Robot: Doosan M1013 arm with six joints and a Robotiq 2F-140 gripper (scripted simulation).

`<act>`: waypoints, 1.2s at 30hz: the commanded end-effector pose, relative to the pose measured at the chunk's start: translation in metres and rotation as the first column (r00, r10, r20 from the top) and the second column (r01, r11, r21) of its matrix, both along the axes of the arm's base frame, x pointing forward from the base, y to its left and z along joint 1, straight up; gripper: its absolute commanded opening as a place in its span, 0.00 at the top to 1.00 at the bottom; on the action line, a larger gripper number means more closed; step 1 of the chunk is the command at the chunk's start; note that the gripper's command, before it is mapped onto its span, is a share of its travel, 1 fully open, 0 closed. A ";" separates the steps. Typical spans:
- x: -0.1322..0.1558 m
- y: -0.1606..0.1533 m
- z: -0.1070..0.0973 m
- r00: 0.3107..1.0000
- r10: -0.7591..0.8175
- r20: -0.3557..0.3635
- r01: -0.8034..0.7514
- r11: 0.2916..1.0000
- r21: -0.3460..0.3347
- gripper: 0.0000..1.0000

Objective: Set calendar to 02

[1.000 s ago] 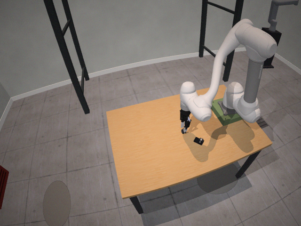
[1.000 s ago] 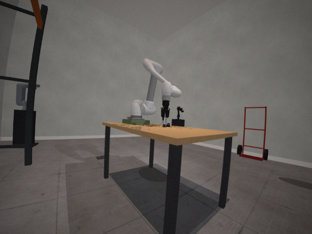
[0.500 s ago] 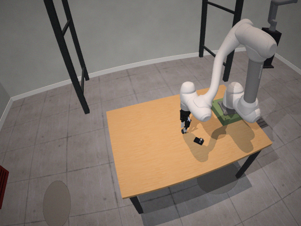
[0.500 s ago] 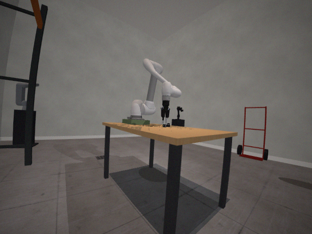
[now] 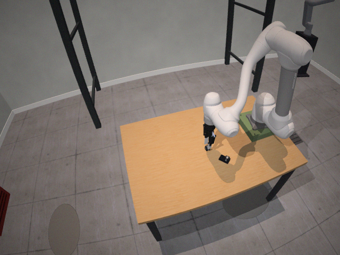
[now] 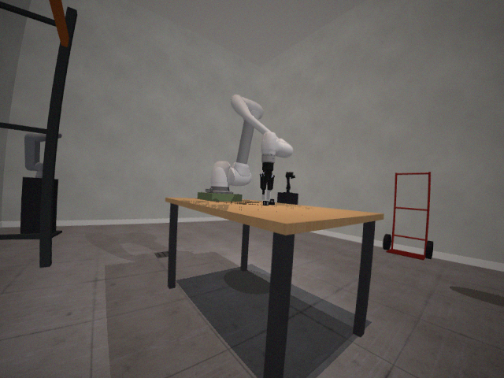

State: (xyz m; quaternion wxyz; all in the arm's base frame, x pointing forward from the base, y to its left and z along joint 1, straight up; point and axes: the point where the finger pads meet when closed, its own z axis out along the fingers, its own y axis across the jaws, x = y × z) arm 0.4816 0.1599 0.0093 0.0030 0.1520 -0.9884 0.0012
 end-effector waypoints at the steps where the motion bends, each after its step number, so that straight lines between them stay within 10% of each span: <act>1: 0.000 0.000 0.000 1.000 0.000 0.000 0.000 1.000 0.000 0.65; 36: 0.000 0.000 -0.026 1.000 0.000 0.000 0.000 1.000 0.000 0.65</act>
